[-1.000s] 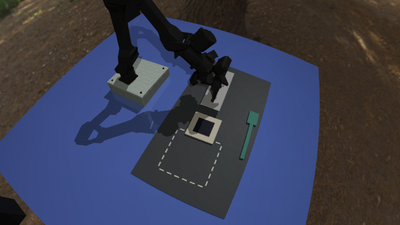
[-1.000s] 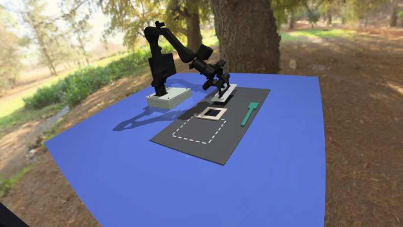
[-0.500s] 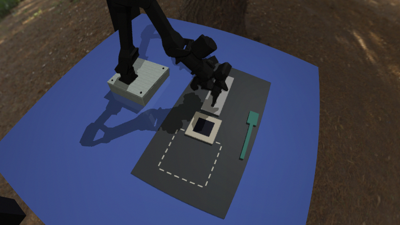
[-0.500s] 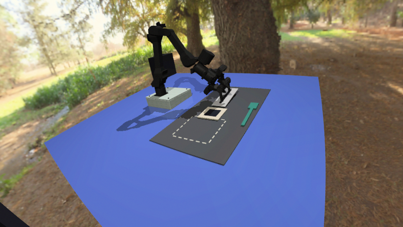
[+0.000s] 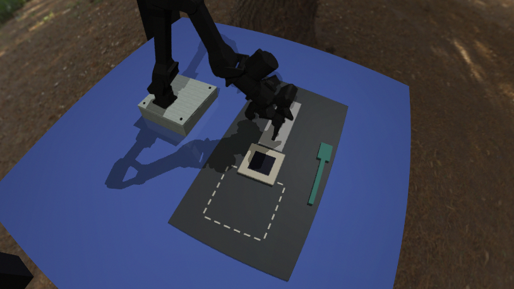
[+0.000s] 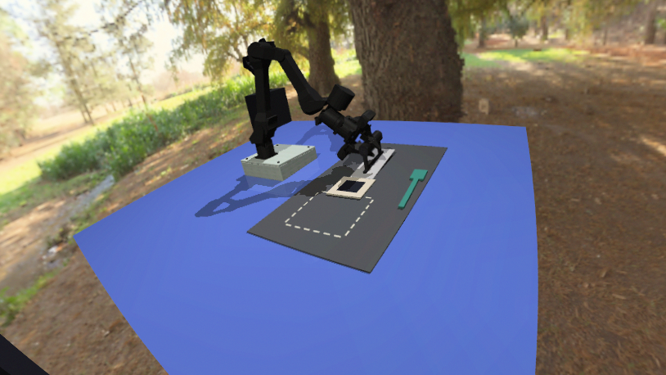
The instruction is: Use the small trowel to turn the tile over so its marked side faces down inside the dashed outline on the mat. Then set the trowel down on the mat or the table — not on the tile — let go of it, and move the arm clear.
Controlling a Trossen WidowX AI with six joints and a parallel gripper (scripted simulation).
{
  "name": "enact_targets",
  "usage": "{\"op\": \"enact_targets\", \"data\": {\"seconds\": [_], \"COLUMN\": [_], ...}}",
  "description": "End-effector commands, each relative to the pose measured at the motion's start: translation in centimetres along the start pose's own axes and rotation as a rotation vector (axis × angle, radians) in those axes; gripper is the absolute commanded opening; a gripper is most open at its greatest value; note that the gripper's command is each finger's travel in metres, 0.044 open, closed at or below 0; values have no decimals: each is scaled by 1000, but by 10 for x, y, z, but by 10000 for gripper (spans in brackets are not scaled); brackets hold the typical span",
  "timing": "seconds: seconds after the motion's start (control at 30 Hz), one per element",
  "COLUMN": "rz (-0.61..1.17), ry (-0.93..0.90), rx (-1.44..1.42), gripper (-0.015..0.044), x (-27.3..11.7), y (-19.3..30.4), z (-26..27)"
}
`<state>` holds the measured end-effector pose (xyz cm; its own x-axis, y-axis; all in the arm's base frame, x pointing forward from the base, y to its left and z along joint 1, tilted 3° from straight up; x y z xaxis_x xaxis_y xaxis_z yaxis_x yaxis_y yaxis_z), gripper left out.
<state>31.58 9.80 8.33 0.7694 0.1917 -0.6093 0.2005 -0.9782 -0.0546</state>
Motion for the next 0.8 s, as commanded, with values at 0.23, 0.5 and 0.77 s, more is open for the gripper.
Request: {"op": "enact_targets", "data": {"seconds": [0.23,0.5,0.77], "rz": [6,7,8], "ry": [4,4,6], "rx": [4,4,1], "gripper": [0,0,0], "x": [-1,-2,-3], "y": [19,32,45], "z": [0,1,2]}}
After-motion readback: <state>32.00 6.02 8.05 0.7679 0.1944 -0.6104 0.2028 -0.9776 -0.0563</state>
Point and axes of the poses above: the point midway between the two fingers, 35 mm back from their tips, its own x axis out along the fingers, its own z axis across the jaws, y = z × x, the point moved 7 cm from there along -x, back along the fingers, and after that the axes turned 8 degrees about -x, right-handed, at the moved point
